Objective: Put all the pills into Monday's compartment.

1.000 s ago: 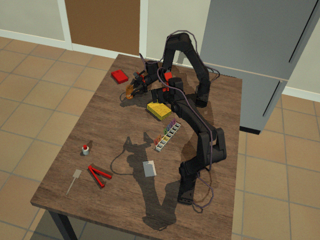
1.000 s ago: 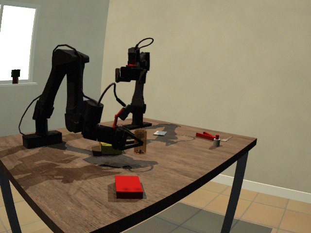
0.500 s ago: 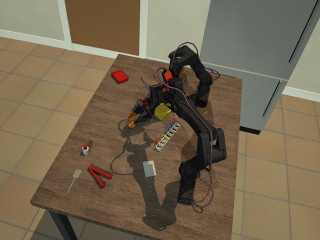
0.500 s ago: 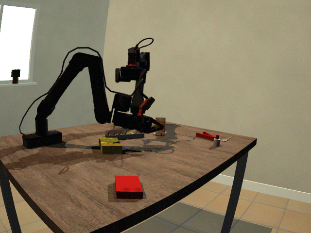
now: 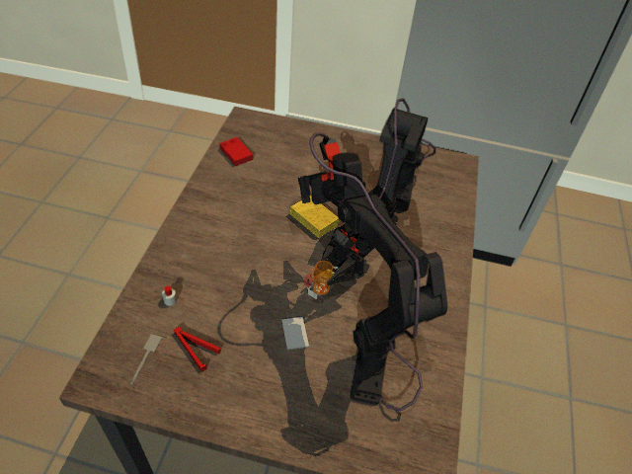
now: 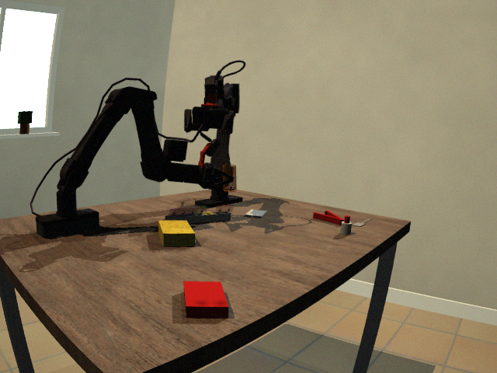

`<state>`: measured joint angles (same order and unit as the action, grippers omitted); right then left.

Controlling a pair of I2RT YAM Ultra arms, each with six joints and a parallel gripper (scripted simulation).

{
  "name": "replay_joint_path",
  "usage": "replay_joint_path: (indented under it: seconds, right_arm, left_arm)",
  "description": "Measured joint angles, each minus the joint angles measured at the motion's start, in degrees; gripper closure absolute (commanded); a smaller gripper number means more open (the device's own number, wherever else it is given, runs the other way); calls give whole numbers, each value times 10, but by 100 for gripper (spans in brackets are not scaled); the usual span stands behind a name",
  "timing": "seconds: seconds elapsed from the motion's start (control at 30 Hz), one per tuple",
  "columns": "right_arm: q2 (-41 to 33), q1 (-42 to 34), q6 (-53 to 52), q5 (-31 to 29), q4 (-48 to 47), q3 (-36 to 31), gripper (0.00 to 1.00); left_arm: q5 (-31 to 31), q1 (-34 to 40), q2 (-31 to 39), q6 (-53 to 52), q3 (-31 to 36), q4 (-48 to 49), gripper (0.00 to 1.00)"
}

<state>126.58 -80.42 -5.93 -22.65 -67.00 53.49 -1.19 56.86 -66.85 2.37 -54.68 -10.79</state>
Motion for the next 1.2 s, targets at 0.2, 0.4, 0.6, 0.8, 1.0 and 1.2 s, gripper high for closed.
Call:
replay_joint_path:
  seconds: [0.2,0.4,0.6,0.8,1.0,1.2]
  right_arm:
    - [8,-59,-13,-109,-10,-18,64]
    - [37,-124,-27,-156,-12,-40,64]
    - [47,-142,-35,-170,-8,-50,64]
    - [47,-144,-66,-188,18,-50,64]
    - [24,-154,-175,-223,120,-46,64]
    - [-12,-159,-303,-238,262,-18,64]
  left_arm:
    - [0,0,0,0,0,0,0]
    - [0,0,0,0,0,0,0]
    - [0,0,0,0,0,0,0]
    - [0,0,0,0,0,0,0]
    - [0,0,0,0,0,0,0]
    - [0,0,0,0,0,0,0]
